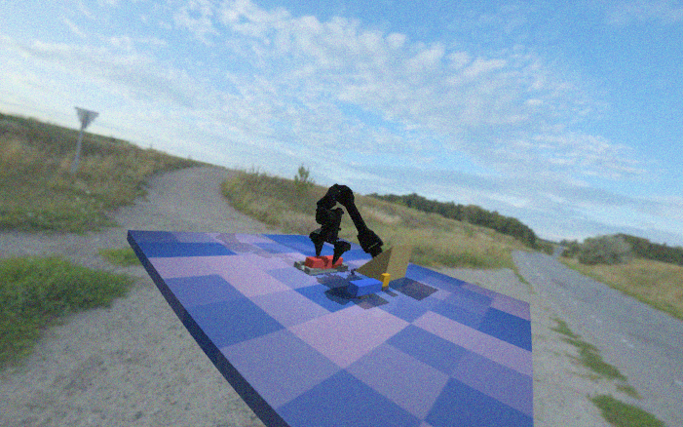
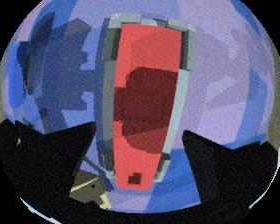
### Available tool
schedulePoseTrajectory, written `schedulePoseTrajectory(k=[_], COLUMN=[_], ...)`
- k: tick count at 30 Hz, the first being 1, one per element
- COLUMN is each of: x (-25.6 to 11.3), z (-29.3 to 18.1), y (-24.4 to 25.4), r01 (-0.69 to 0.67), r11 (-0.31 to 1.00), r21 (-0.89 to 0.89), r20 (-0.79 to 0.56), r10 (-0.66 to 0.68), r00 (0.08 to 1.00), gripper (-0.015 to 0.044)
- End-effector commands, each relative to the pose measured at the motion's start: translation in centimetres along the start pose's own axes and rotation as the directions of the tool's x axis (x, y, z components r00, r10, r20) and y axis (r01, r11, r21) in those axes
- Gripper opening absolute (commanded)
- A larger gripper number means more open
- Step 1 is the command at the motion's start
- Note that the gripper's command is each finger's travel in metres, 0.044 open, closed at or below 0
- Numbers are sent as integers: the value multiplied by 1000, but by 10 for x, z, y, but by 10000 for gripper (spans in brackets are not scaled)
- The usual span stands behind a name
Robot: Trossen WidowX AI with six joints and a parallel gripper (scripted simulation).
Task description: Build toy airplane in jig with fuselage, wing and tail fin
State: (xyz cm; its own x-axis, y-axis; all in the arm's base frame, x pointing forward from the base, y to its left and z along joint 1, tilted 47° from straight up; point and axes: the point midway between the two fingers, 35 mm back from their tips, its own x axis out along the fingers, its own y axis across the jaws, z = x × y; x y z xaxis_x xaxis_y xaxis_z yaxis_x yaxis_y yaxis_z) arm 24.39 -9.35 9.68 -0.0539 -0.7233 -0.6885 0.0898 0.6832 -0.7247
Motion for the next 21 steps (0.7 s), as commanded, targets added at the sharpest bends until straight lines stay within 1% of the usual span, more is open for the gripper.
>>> schedulePoseTrajectory(k=[1, 5, 7, 12, 15, 16, 21], x=[-22, -83, -102, -105, -102, -101, -103], z=[5, 3, -1, 2, 3, 3, 9], y=[3, 4, 2, 2, 1, 1, 8], r01=[-10, -10, -2, -1, -6, -7, -8], r11=[1000, 998, 997, 998, 997, 996, 996], r21=[-9, -60, -79, -68, 71, 84, 84], r20=[19, 35, 36, 33, 19, 17, 17], r10=[11, 12, 5, 3, 5, 5, 7], r00=[1000, 999, 999, 999, 1000, 1000, 1000], gripper=[440, 440, 440, 440, 440, 440, 440])
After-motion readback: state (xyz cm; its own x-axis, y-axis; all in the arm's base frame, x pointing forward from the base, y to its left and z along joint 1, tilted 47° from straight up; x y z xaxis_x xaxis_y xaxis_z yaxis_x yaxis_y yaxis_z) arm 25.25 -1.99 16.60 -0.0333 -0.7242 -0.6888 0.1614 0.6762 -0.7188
